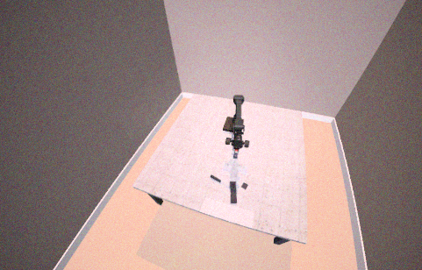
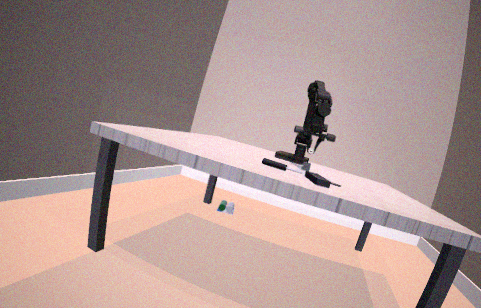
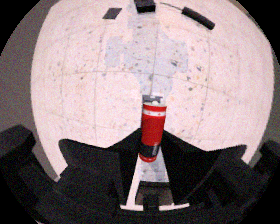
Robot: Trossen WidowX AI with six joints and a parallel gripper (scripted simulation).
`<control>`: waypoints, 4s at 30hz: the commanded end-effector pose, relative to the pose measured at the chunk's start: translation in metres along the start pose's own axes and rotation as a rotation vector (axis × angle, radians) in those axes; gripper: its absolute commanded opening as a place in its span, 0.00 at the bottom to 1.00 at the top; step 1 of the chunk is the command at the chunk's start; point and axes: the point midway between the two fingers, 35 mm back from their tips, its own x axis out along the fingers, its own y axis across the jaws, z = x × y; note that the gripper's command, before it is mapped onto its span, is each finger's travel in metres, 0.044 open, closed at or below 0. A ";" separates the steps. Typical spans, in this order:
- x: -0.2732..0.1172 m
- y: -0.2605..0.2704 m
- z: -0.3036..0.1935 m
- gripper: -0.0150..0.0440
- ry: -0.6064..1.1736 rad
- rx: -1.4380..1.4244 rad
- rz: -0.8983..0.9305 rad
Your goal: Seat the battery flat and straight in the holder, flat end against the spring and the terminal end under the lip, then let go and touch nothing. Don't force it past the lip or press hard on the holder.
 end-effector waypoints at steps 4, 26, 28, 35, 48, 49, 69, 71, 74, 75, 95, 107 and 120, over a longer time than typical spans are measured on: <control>0.015 -0.001 0.000 0.40 -0.061 -0.007 -0.003; 0.039 -0.003 0.001 0.40 -0.242 -0.002 0.004; 0.040 -0.003 0.001 0.40 -0.254 -0.003 0.004; 0.044 -0.003 0.000 0.40 -0.296 -0.004 0.004; 0.049 -0.003 -0.003 0.40 -0.372 -0.007 0.004; 0.050 -0.003 -0.004 0.40 -0.378 -0.007 0.004; 0.055 -0.003 -0.010 0.40 -0.476 -0.010 0.010; 0.056 -0.003 -0.011 0.40 -0.475 -0.010 0.011; 0.056 -0.003 -0.014 0.40 -0.475 -0.011 0.012; 0.056 -0.003 -0.015 0.40 -0.475 -0.011 0.013; 0.057 -0.004 -0.032 0.40 -0.465 -0.013 0.019; 0.058 -0.004 -0.032 0.40 -0.433 -0.013 0.018; 0.060 -0.003 -0.028 0.40 -0.359 -0.013 0.016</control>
